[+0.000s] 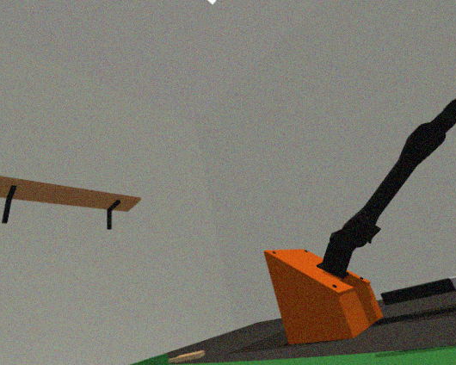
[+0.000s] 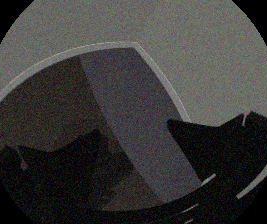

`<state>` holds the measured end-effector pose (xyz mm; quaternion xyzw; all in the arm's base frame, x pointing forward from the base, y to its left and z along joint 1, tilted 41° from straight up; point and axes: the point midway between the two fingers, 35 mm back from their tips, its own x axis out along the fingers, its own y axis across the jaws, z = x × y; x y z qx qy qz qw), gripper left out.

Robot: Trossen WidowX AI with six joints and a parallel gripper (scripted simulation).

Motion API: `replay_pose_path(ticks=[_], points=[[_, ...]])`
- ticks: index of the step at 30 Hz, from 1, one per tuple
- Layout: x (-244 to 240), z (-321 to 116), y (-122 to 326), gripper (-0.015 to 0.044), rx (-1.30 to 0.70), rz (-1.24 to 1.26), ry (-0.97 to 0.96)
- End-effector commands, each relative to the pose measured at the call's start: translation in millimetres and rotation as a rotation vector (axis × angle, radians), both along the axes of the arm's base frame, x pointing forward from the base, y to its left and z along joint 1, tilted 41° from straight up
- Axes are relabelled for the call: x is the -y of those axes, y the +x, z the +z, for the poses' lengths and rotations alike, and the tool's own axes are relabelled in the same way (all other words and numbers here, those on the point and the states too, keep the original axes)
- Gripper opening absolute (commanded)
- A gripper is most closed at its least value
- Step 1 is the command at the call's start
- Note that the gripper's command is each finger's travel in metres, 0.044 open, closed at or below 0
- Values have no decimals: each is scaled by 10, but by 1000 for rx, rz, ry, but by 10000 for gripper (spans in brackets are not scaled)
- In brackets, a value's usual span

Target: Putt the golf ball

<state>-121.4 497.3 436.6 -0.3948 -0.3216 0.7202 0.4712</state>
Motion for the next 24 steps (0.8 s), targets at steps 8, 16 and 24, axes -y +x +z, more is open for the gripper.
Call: replay_pose_path(ticks=[8,16,24], points=[[26,80,314,440,-64,-67,19],[136,-536,1450,440,-39,-182,-155],[701,-1226,2573,440,-110,-308,-341]])
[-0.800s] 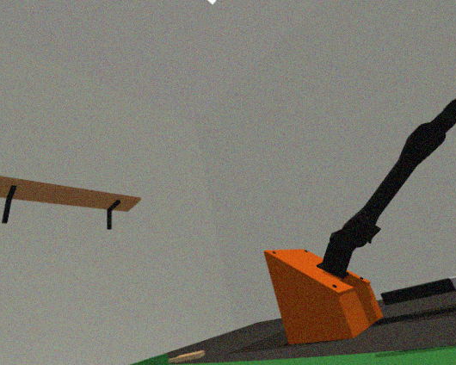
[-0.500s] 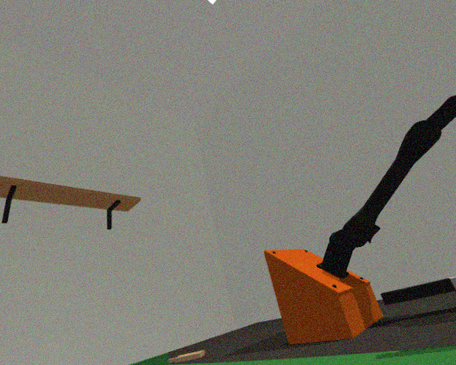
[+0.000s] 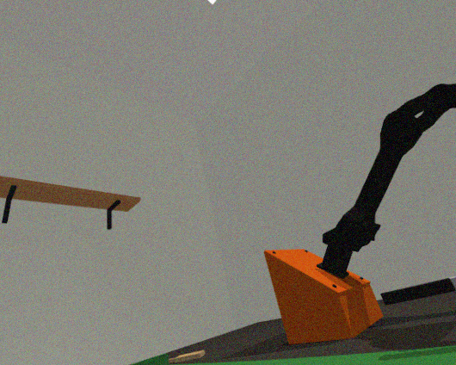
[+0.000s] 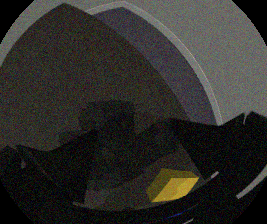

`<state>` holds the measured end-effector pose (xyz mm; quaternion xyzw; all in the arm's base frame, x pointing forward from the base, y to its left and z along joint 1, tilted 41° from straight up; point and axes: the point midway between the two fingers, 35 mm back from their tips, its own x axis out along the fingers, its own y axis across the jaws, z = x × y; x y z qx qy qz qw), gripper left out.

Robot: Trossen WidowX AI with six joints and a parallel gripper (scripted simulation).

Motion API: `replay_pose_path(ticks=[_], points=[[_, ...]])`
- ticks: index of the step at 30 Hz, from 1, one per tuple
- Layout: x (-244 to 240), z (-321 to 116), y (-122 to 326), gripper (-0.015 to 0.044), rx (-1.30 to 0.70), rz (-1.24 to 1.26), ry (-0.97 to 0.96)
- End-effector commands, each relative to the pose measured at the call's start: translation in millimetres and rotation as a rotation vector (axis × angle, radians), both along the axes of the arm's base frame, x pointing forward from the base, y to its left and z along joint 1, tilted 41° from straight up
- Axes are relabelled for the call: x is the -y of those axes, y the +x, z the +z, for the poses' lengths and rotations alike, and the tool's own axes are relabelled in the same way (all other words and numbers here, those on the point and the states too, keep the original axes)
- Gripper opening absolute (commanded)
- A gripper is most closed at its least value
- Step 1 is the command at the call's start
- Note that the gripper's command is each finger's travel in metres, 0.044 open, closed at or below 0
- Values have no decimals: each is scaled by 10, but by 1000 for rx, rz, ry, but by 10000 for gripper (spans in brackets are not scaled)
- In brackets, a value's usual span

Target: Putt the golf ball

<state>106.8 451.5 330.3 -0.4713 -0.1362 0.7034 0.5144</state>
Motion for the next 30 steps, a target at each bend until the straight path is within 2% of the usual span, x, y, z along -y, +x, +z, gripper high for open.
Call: replay_pose_path(ticks=[1,8,13,18,30], points=[[344,-248,413,440,-47,-53,-62],[1184,-830,1087,440,-208,-199,-171],[1902,-1242,1358,440,-372,-340,-219],[2531,-1552,1460,440,-510,-439,-204],[3521,-1953,1409,440,-641,-545,-20]])
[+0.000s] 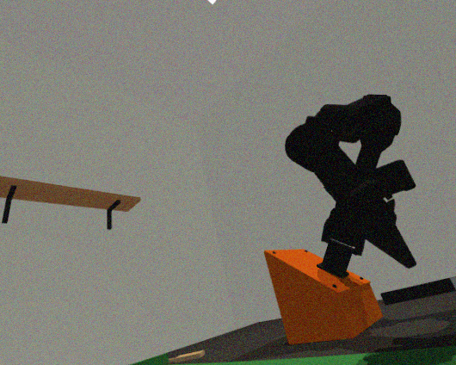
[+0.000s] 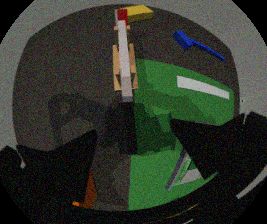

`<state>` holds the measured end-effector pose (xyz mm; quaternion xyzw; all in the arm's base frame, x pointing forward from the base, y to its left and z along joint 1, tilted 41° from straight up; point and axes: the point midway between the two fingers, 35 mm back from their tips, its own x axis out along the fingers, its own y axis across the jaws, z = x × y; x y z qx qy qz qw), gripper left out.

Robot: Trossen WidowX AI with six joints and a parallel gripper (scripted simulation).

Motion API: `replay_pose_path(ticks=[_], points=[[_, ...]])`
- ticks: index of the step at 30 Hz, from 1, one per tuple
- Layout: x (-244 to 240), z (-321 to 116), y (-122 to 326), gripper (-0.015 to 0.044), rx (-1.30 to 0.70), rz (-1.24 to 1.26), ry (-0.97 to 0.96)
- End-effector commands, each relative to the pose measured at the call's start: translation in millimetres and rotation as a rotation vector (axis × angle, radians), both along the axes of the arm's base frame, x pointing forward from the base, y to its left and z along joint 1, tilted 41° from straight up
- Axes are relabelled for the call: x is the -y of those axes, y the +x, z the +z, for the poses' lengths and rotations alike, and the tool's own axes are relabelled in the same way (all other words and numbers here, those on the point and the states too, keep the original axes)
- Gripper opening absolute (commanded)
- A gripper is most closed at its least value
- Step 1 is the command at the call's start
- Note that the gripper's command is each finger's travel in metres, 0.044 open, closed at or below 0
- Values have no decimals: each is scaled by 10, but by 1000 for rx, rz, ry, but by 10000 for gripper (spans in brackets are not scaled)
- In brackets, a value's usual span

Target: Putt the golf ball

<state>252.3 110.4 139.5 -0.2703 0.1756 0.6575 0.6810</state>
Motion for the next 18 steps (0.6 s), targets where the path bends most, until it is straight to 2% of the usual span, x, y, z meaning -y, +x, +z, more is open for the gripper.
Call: replay_pose_path(ticks=[1,18], points=[[120,-48,-49,440,-6,-26,44],[-167,-377,1,440,-5,-26,45]])
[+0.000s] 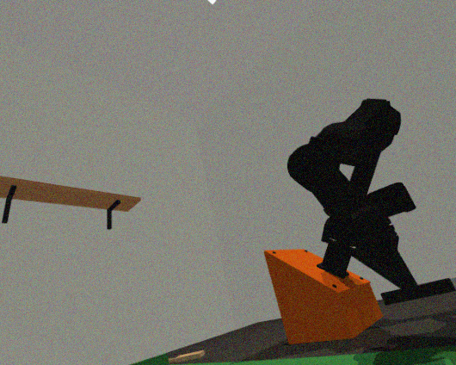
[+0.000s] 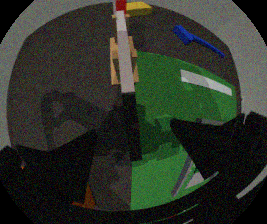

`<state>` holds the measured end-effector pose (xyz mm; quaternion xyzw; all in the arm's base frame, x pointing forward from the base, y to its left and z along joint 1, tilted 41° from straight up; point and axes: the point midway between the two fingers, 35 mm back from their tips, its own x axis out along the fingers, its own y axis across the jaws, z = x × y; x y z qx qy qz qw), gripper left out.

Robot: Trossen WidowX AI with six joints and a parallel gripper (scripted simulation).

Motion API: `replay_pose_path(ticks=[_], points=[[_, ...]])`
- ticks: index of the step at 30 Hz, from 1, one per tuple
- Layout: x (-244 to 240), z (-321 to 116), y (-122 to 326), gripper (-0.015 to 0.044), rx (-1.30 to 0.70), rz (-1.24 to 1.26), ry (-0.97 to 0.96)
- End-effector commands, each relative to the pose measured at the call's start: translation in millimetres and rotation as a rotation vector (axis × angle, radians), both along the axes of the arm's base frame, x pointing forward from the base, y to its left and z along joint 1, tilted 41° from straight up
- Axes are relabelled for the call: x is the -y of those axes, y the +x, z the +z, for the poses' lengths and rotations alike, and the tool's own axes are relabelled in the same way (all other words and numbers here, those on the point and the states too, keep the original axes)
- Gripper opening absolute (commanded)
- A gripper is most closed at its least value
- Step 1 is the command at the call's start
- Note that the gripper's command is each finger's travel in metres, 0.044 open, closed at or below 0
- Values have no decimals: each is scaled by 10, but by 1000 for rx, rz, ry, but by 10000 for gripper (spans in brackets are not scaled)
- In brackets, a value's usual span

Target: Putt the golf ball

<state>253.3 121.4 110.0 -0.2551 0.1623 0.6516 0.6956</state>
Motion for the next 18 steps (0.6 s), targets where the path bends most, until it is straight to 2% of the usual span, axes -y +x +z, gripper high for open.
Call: replay_pose_path(ticks=[1,18], points=[[-70,-96,-8,440,-12,0,2],[-201,-247,15,440,-12,0,2]])
